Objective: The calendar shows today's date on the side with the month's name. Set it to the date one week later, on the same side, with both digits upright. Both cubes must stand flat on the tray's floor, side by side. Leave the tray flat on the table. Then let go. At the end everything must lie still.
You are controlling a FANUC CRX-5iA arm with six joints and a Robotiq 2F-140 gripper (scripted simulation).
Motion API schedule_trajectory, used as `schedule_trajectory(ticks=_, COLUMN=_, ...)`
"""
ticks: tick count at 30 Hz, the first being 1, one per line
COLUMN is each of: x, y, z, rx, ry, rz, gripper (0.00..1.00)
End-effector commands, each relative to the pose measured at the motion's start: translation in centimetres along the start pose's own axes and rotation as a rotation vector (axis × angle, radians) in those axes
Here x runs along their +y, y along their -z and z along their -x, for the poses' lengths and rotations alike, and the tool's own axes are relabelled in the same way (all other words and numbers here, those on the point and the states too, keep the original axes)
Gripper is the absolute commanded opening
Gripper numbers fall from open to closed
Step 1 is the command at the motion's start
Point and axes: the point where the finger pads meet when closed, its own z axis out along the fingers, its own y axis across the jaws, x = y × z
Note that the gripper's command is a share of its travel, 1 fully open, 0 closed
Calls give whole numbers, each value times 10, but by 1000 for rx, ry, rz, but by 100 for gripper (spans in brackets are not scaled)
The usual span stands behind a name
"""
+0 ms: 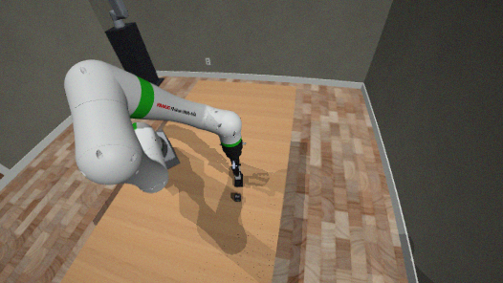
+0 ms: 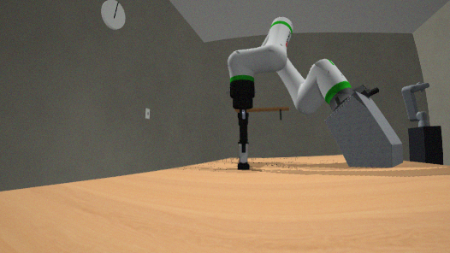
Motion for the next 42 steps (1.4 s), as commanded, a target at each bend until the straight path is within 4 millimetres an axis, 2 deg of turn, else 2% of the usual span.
schedule_trajectory(ticks=1, x=0, y=18, z=0, rx=0, ry=0, rz=0, gripper=16)
schedule_trajectory(ticks=5, x=0, y=49, z=0, rx=0, ry=0, rz=0, gripper=16)
schedule_trajectory(ticks=7, x=0, y=49, z=0, rx=0, ry=0, rz=0, gripper=16)
schedule_trajectory(ticks=11, x=0, y=77, z=0, rx=0, ry=0, rz=0, gripper=16)
schedule_trajectory(ticks=15, x=0, y=91, z=0, rx=0, ry=0, rz=0, gripper=16)
schedule_trajectory(ticks=28, x=0, y=93, z=0, rx=0, ry=7, rz=0, gripper=16)
schedule_trajectory(ticks=39, x=23, y=90, z=2, rx=1, ry=394, rz=1, gripper=16)
schedule_trajectory(ticks=42, x=23, y=90, z=2, rx=1, ry=394, rz=1, gripper=16)
